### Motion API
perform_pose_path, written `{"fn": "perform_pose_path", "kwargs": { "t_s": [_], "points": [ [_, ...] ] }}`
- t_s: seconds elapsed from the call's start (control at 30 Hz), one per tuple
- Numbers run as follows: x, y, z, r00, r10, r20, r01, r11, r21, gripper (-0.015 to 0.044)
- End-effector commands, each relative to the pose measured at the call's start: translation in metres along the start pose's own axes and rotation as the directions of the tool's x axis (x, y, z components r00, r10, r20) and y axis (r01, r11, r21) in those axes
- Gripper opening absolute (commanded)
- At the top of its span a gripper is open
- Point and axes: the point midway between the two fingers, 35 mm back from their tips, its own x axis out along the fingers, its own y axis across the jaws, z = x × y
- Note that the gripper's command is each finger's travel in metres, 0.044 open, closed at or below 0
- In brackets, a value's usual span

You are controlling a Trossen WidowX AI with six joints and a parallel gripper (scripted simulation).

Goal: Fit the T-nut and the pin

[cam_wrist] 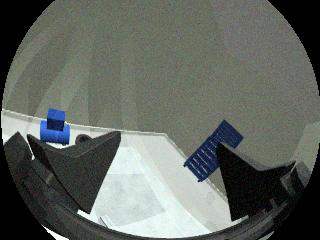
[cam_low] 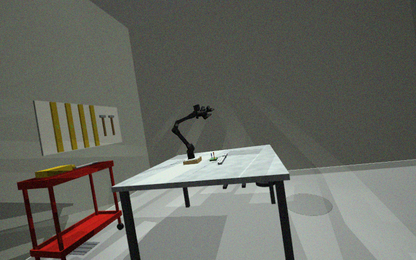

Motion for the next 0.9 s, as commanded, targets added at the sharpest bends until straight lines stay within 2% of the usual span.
{"fn": "perform_pose_path", "kwargs": {
  "t_s": [0.0, 0.1, 0.23, 0.43, 0.57, 0.67, 0.87],
  "points": [
    [0.016, -0.006, -0.076, 0.965, 0.032, -0.260, -0.074, 0.985, -0.153, 0.0440],
    [0.016, -0.012, -0.130, 0.899, 0.060, -0.433, -0.171, 0.960, -0.221, 0.0440],
    [0.001, -0.018, -0.201, 0.758, 0.125, -0.640, -0.348, 0.908, -0.234, 0.0440],
    [-0.050, -0.020, -0.294, 0.466, 0.294, -0.835, -0.620, 0.782, -0.071, 0.0440],
    [-0.097, -0.012, -0.337, 0.257, 0.463, -0.848, -0.754, 0.645, 0.124, 0.0440],
    [-0.136, 0.004, -0.353, 0.117, 0.614, -0.781, -0.817, 0.507, 0.275, 0.0440],
    [-0.144, 0.007, -0.355, 0.093, 0.644, -0.760, -0.826, 0.476, 0.302, 0.0440]
  ]
}}
